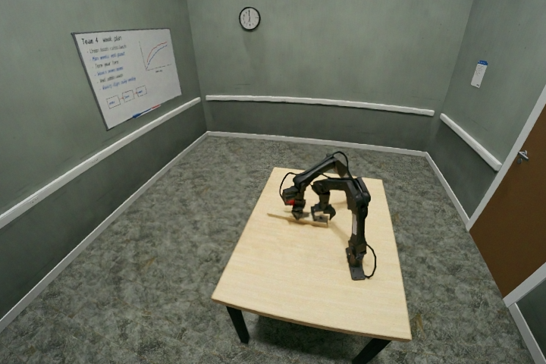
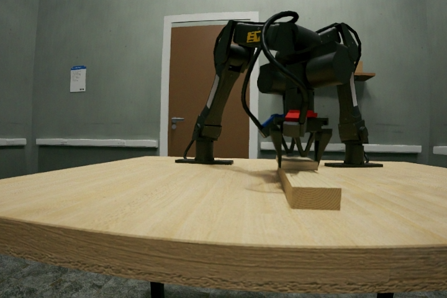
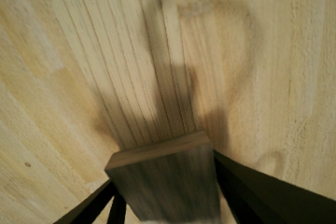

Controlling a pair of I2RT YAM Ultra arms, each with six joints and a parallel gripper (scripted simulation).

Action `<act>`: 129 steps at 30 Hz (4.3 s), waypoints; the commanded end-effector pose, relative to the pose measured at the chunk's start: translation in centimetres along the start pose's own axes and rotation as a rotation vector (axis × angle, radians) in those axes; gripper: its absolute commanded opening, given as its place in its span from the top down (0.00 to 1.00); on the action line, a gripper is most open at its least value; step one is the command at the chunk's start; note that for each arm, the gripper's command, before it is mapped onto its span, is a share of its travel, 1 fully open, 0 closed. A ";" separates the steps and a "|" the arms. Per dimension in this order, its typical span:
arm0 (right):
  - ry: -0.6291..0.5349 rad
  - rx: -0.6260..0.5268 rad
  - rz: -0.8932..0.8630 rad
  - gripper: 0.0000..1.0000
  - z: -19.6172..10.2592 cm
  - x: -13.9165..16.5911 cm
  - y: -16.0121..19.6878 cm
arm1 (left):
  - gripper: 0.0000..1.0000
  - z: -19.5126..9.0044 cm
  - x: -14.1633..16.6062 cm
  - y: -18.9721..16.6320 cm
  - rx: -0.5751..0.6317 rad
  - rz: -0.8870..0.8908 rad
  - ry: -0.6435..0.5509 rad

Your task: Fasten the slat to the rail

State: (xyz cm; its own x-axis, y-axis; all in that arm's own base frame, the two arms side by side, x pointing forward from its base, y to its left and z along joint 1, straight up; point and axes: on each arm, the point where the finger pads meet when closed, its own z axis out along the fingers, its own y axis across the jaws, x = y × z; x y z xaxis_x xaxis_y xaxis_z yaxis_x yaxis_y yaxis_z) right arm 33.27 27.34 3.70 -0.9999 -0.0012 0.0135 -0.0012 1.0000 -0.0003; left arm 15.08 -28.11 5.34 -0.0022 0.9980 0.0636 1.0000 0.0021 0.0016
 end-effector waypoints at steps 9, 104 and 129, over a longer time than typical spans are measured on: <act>-0.012 -0.007 -0.004 0.28 -0.5 -0.2 0.1 | 0.00 -5.3 -0.1 0.2 -0.004 0.000 -0.074; -0.061 -0.027 -0.001 0.00 -6.2 -0.9 -0.2 | 0.00 -0.3 -0.1 0.1 -0.005 0.000 -0.010; -0.684 -0.267 -0.002 0.00 -19.3 -9.6 -10.0 | 0.00 -0.3 -0.1 0.1 -0.005 0.000 -0.010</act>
State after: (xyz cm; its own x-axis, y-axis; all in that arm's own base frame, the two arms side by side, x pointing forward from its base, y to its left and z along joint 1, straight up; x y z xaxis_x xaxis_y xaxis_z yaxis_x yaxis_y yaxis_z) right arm 40.90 18.14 18.84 -0.8861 0.0776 -0.4570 -0.0244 0.9767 0.2131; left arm 15.04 -28.03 5.35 -0.0021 0.9978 0.0667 1.0000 0.0021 0.0000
